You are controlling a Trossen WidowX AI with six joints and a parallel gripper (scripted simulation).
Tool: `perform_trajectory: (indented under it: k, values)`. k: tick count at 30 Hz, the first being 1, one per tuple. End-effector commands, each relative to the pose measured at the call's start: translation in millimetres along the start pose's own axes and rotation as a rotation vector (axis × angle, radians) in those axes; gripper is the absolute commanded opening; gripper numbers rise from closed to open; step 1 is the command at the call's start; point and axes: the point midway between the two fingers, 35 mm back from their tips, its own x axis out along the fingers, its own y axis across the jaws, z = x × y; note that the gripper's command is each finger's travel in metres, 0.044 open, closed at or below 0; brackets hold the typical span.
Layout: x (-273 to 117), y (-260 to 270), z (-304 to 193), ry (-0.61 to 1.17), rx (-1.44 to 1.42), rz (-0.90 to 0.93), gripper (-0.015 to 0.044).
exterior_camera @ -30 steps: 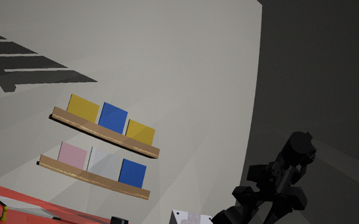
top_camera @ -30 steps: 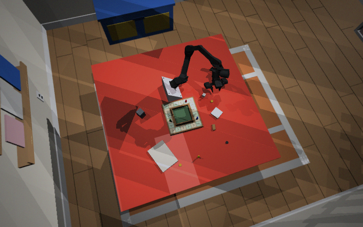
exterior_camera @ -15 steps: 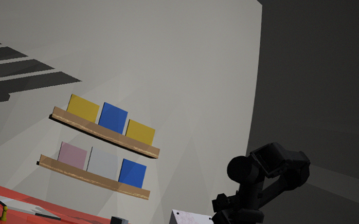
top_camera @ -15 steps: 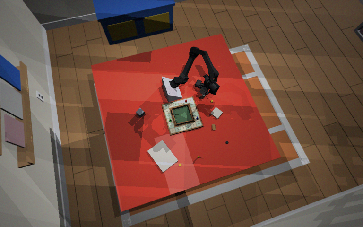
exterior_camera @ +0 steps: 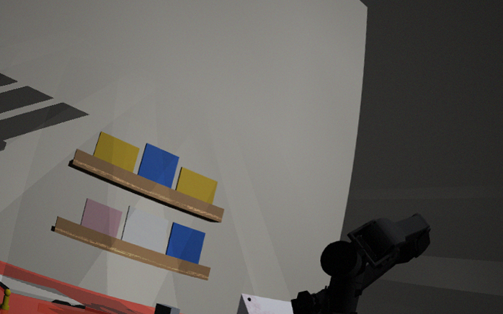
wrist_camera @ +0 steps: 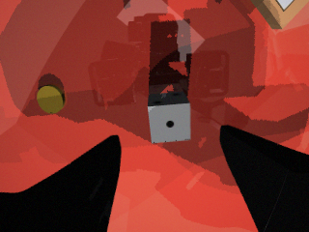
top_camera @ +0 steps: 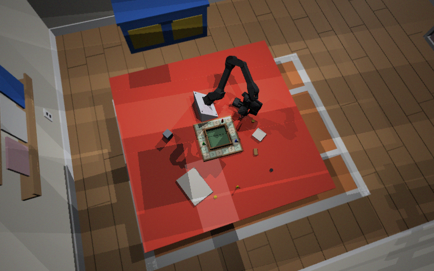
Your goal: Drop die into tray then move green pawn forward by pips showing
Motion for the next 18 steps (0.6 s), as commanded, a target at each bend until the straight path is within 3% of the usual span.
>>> perform_trajectory:
  k: [1,18]
  values:
    - [6,0,1,-0.003,0.003,-0.002,0.0275]
    - [30,-1,1,-0.002,0.003,0.0,0.0275]
